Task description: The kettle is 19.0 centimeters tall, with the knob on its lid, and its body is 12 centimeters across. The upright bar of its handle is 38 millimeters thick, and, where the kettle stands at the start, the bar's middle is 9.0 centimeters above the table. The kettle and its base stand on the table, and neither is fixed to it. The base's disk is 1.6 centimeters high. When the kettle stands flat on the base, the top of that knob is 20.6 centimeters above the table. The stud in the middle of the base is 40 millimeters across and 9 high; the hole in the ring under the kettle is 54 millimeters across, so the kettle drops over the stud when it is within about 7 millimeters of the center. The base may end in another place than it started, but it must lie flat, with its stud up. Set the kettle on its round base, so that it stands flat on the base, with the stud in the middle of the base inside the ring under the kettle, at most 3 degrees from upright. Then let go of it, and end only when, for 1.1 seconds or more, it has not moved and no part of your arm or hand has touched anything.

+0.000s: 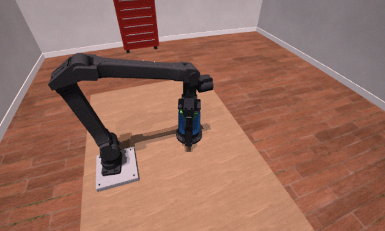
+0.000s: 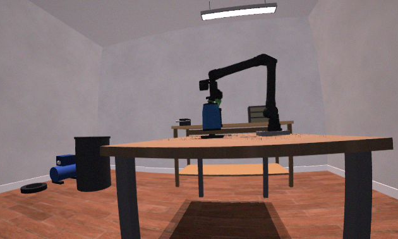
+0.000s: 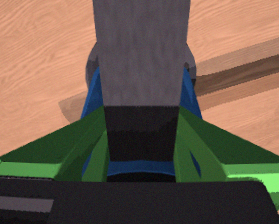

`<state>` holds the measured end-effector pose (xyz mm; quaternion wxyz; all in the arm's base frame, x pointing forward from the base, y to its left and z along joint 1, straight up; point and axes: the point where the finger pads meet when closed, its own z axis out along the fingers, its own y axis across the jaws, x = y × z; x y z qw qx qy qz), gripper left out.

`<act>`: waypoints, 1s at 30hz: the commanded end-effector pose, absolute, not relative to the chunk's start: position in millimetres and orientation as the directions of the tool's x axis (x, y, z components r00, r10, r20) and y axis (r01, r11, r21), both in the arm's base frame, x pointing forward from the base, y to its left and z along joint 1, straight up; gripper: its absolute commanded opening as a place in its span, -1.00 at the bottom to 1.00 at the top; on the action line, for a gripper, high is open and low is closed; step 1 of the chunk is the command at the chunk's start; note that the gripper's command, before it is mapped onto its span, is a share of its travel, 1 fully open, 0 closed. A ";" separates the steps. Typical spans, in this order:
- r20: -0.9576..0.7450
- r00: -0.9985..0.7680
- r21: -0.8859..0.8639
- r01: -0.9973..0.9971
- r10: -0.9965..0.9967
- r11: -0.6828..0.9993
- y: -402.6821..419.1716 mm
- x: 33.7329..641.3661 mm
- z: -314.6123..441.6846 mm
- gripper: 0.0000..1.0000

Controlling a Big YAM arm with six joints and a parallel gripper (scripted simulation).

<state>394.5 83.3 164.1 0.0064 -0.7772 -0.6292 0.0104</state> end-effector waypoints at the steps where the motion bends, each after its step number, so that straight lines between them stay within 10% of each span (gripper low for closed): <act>1: 0.005 0.206 0.003 0.978 0.978 -0.206 82.1 402.4 163.9 -1.00; 30: 0.024 0.206 0.046 0.977 0.978 -0.207 83.7 409.3 170.3 -1.00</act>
